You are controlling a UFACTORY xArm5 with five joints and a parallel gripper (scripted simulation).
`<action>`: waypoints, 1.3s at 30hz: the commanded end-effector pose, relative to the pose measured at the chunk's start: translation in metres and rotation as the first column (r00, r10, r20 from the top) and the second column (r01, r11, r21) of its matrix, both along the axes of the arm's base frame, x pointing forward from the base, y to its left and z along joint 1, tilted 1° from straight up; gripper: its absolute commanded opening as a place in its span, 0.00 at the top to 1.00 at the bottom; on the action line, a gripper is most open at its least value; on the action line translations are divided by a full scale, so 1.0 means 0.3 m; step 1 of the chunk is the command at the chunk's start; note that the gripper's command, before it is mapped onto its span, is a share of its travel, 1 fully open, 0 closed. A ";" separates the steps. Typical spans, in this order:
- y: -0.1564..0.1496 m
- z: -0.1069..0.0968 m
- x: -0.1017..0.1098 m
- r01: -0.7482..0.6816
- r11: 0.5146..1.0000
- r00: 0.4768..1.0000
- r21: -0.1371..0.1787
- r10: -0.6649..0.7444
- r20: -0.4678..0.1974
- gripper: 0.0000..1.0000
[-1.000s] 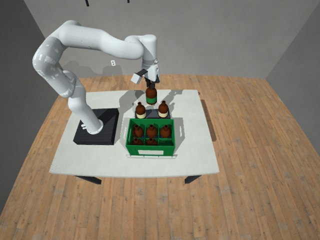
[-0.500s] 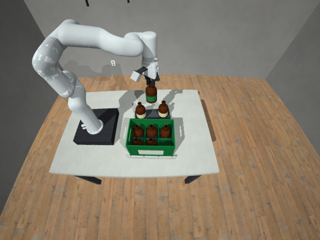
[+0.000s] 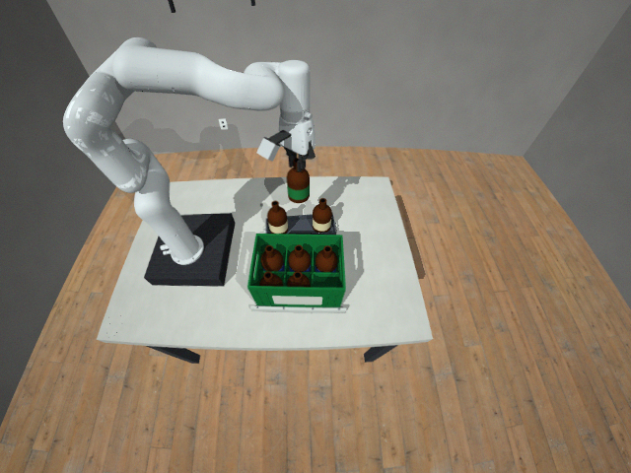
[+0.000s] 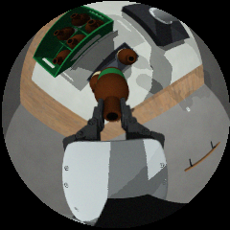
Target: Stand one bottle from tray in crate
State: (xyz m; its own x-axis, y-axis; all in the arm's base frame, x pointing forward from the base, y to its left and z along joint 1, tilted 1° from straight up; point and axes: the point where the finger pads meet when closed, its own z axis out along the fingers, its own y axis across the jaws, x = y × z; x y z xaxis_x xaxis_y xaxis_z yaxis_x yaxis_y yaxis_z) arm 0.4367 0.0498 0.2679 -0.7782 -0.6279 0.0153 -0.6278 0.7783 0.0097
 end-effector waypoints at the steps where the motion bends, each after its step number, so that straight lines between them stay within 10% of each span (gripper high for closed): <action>1: 0.000 0.006 0.003 0.000 1.000 1.000 0.001 0.000 0.004 1.00; 39: -0.021 0.006 0.004 0.000 1.000 1.000 0.001 0.000 0.004 1.00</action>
